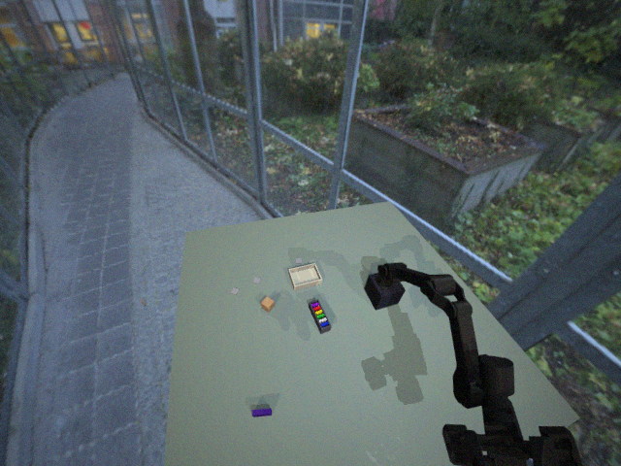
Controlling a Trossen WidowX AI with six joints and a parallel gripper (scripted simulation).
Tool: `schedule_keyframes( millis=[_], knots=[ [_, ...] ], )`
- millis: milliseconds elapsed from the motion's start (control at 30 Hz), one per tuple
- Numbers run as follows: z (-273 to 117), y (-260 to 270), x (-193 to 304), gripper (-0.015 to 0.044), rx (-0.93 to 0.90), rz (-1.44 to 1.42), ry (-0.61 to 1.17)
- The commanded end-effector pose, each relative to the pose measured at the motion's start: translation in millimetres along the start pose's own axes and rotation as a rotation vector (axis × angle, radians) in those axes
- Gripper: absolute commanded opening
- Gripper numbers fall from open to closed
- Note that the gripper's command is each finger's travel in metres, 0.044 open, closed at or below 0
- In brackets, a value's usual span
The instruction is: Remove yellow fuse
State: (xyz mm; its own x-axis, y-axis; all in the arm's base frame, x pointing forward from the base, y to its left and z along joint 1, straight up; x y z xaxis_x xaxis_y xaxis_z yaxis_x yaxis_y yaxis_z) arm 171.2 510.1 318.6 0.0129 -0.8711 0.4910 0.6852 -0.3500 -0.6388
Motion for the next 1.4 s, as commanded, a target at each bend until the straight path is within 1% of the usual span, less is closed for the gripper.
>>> schedule_keyframes(
  millis=[0,67,233,267,500,633,733,867,1033,1267,1367],
  knots=[
    [1.3,1.9,0.1,0.0261,-0.002,0.002,-0.004],
    [11.2,17.6,1.1,0.0208,-0.018,0.02,-0.035],
    [41.3,81.8,10.5,0.0077,-0.124,0.106,-0.15],
    [45.8,95.5,13.5,0.0065,-0.154,0.127,-0.17],
    [60.9,191.2,47.0,0.0065,-0.416,0.289,-0.263],
    [56.3,244.7,74.0,0.0065,-0.607,0.403,-0.269],
    [45.9,283.6,97.0,0.0065,-0.771,0.502,-0.242],
    [23.3,330.4,131.2,0.0065,-1.001,0.643,-0.158],
    [-15.7,375.4,173.9,0.0065,-1.276,0.795,0.015],
    [-74.2,411.2,224.0,0.0065,-1.58,0.951,0.318],
    [-103.7,420.3,247.9,0.0065,-1.709,1.05,0.514]
  ],
)
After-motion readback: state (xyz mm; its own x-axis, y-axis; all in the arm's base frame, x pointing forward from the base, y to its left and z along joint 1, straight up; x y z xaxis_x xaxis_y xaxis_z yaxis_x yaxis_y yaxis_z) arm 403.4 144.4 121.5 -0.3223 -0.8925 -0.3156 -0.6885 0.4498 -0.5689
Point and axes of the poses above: the point midway between the two fingers, 35 mm back from their tips, its own z axis out along the fingers, its own y axis across the jaws, x = y × z, the point moved 7 cm from there along -z, back along the fingers, and after that the axes turned 2 degrees about z, right-handed, at the moved point
